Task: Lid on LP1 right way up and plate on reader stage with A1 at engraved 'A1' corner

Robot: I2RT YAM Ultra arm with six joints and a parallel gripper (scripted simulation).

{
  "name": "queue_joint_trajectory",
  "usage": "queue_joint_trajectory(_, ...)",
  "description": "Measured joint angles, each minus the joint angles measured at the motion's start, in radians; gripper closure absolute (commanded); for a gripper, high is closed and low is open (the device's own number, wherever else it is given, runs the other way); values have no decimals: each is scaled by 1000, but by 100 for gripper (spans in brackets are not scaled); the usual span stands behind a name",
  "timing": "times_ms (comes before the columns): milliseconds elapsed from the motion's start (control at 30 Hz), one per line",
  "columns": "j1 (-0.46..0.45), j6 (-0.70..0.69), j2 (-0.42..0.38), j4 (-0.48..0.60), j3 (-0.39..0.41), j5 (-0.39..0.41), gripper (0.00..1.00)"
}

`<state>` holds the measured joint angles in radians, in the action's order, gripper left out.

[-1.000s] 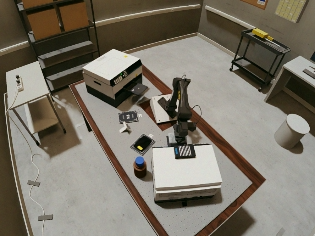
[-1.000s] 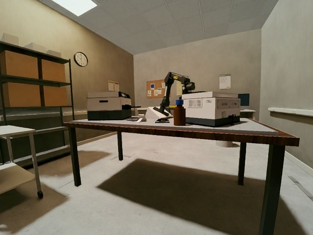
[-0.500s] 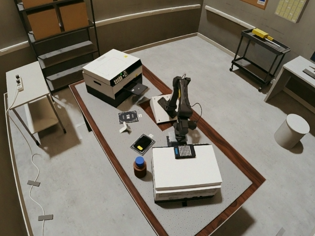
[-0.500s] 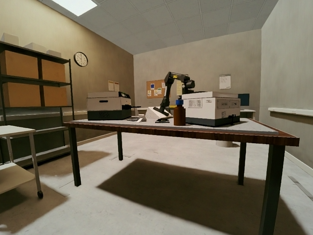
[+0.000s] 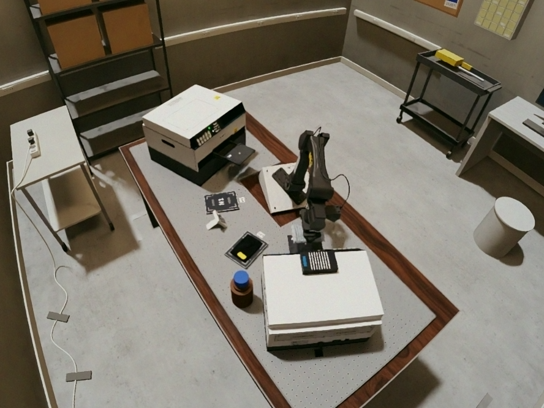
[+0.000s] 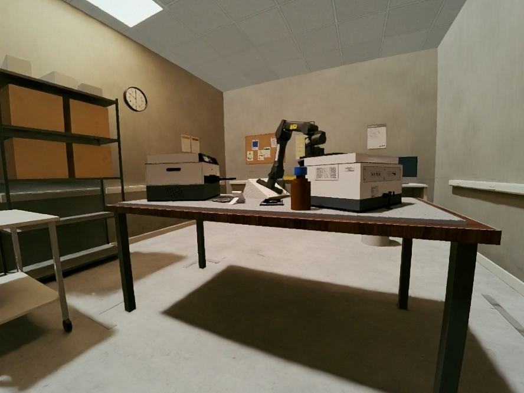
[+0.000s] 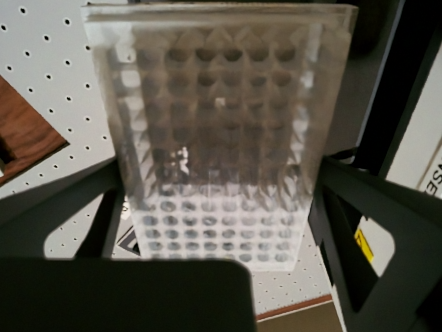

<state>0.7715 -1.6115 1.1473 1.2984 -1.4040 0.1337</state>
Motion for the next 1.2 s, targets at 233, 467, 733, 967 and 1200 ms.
queue_joint_trajectory(233,-6,-6,0,30,-26,3,14)
queue_joint_trajectory(467,-13,-11,0,58,-58,6,14)
queue_joint_trajectory(733,-19,-18,0,90,-90,11,14)
queue_joint_trajectory(967,-20,-19,0,98,-90,11,14)
queue_joint_trajectory(1200,-20,-19,0,93,-90,11,14)
